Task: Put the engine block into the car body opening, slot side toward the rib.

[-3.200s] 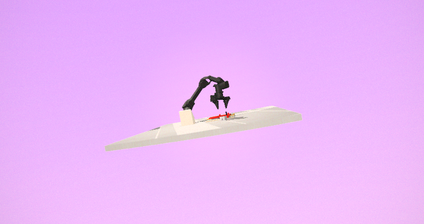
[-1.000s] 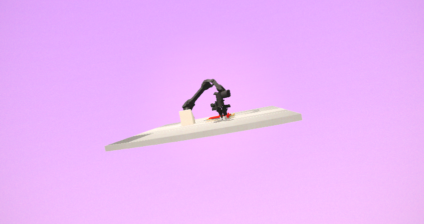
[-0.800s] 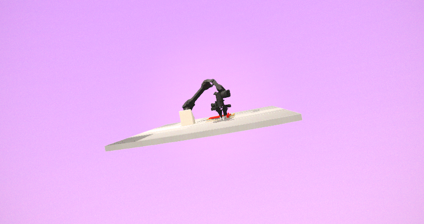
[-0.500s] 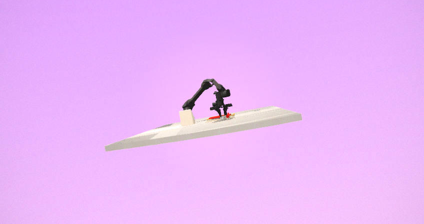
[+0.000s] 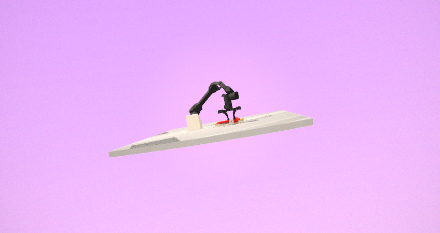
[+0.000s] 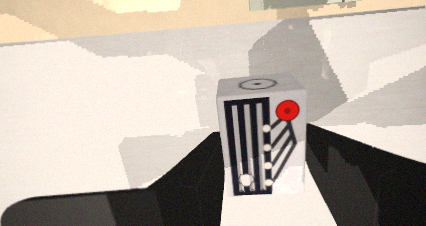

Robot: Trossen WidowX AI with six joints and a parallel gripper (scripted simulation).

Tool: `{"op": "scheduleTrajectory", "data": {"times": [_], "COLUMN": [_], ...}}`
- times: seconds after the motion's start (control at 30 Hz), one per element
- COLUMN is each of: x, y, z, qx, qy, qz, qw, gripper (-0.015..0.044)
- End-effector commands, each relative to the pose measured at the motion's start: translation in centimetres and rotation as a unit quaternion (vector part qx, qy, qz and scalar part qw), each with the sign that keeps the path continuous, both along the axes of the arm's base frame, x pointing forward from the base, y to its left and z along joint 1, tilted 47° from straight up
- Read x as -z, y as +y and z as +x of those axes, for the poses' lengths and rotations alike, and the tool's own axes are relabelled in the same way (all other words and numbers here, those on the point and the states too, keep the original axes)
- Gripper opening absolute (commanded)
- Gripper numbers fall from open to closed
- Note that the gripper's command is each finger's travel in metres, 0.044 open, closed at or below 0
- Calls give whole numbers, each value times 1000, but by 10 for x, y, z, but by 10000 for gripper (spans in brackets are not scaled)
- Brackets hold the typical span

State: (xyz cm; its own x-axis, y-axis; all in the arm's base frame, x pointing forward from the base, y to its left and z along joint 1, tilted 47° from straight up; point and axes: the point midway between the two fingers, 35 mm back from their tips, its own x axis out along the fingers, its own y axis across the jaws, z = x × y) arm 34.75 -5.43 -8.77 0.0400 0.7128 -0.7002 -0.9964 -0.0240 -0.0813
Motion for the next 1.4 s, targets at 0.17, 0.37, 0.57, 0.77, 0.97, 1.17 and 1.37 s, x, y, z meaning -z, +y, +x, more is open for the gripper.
{"op": "scheduleTrajectory", "data": {"times": [0.17, 0.37, 0.57, 0.77, 0.97, 1.17, 1.37], "x": [-5, -8, -10, -13, -16, -18, -21], "y": [-8, -11, -14, -17, -21, -24, -27], "z": [3, 3, 3, 4, 4, 4, 4], "qx": [117, 188, 258, 324, 387, 446, 500], "qy": [115, 188, 258, 326, 390, 450, 505], "qz": [3, 8, 12, 16, 20, 24, 27], "qw": [986, 964, 931, 888, 835, 773, 703], "gripper": [0, 0, 0, 0, 0, 0, 0]}}
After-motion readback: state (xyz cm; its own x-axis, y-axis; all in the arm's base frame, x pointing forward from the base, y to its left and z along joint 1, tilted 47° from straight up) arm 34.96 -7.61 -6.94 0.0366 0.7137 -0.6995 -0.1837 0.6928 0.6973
